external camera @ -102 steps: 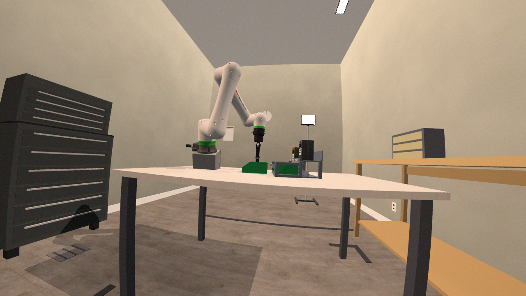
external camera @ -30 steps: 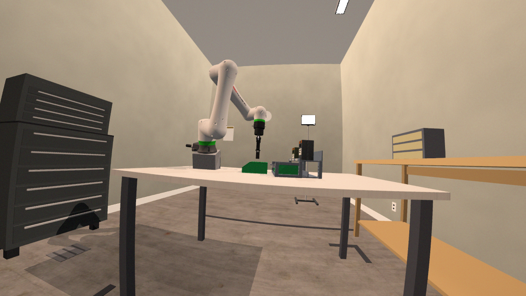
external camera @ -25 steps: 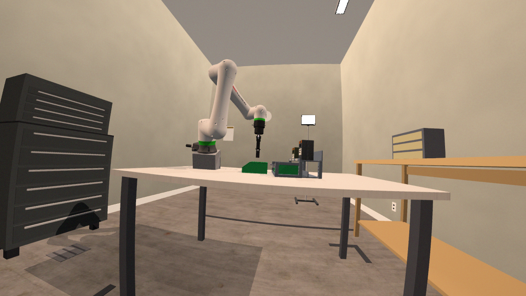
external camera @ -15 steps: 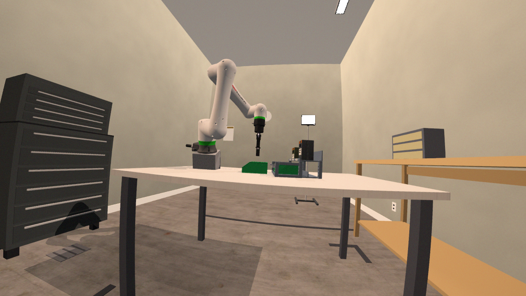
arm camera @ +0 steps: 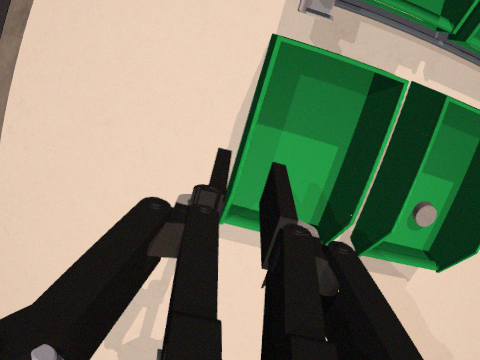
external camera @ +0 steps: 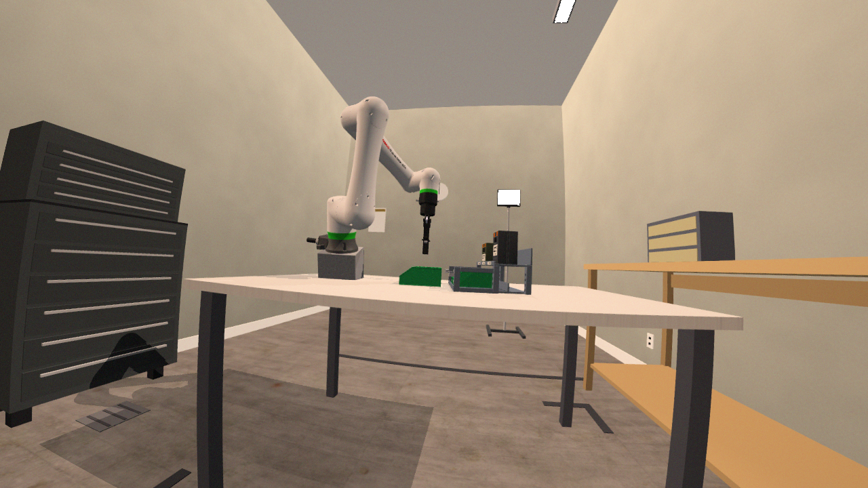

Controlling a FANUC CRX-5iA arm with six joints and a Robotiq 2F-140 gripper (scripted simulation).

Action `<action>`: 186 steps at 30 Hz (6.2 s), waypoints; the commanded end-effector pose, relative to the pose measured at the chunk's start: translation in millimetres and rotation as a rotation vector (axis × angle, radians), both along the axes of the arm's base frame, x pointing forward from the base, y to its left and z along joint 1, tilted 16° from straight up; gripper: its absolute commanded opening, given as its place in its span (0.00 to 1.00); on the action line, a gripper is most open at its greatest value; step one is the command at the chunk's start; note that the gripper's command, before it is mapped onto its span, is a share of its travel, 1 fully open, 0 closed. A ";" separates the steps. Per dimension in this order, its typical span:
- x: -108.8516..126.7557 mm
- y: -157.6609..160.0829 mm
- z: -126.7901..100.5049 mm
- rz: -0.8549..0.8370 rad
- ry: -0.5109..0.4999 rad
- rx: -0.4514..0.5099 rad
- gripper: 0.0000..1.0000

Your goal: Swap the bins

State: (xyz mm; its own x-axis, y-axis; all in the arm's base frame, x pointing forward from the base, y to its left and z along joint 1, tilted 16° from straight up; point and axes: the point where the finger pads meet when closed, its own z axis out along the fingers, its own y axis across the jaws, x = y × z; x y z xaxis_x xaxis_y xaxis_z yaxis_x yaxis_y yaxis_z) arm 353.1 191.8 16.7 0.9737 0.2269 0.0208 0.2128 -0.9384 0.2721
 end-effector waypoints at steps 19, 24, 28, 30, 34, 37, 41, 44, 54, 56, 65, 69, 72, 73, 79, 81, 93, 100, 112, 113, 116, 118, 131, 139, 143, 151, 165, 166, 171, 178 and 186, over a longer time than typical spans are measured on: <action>-0.1 2.1 6.4 0.001 -0.001 0.001 0.24; -0.1 2.1 6.4 0.001 -0.001 0.001 0.10; -0.1 2.1 6.4 0.001 -0.001 0.001 0.10; -0.1 2.1 6.4 0.001 -0.001 0.001 0.10; -0.1 2.1 6.4 0.001 -0.001 0.001 0.10; -0.1 2.1 6.4 0.001 -0.001 0.001 0.10; -0.1 2.1 6.4 0.001 -0.001 0.001 0.10; 3.5 -7.1 10.3 0.001 -0.001 0.001 0.10; 26.1 -114.0 50.1 0.001 -0.002 0.001 0.10; 26.6 -123.8 53.4 0.000 -0.002 0.000 0.10; 26.6 -123.8 53.4 0.000 -0.002 0.000 0.24; 26.6 -123.8 53.4 0.000 -0.002 0.000 0.24; 26.6 -123.8 53.4 0.000 -0.002 0.000 0.24; 26.6 -123.8 53.4 0.000 -0.002 0.000 0.24; 26.6 -123.8 53.4 0.000 -0.002 0.000 0.24; 26.6 -123.8 53.4 0.000 -0.002 0.000 0.24; 26.6 -123.8 53.4 0.000 -0.002 0.000 0.24; 26.7 -123.9 53.0 0.000 -0.002 0.000 0.24; 27.4 -126.0 45.1 0.000 -0.001 0.001 0.24; 27.4 -126.0 45.1 0.000 -0.001 0.001 0.24; 27.9 -127.1 40.8 0.000 -0.001 0.001 0.24; 28.2 -127.9 37.5 0.000 -0.001 0.001 0.24; 30.3 -133.5 16.1 0.000 -0.001 0.001 0.24; 31.8 -137.3 1.4 0.000 -0.001 0.001 0.24; 32.3 -138.8 -4.2 0.000 -0.001 0.001 0.24; 32.9 -140.2 -9.6 0.000 -0.001 0.001 0.24; 33.1 -140.8 -11.9 0.000 -0.001 0.001 0.24; 33.1 -140.8 -11.9 0.000 -0.001 0.001 0.24; 33.1 -140.8 -11.9 0.000 -0.001 0.001 0.24; 33.3 -140.7 -11.9 0.000 -0.001 0.001 0.24; 33.7 -140.6 -11.9 0.000 -0.001 0.001 0.24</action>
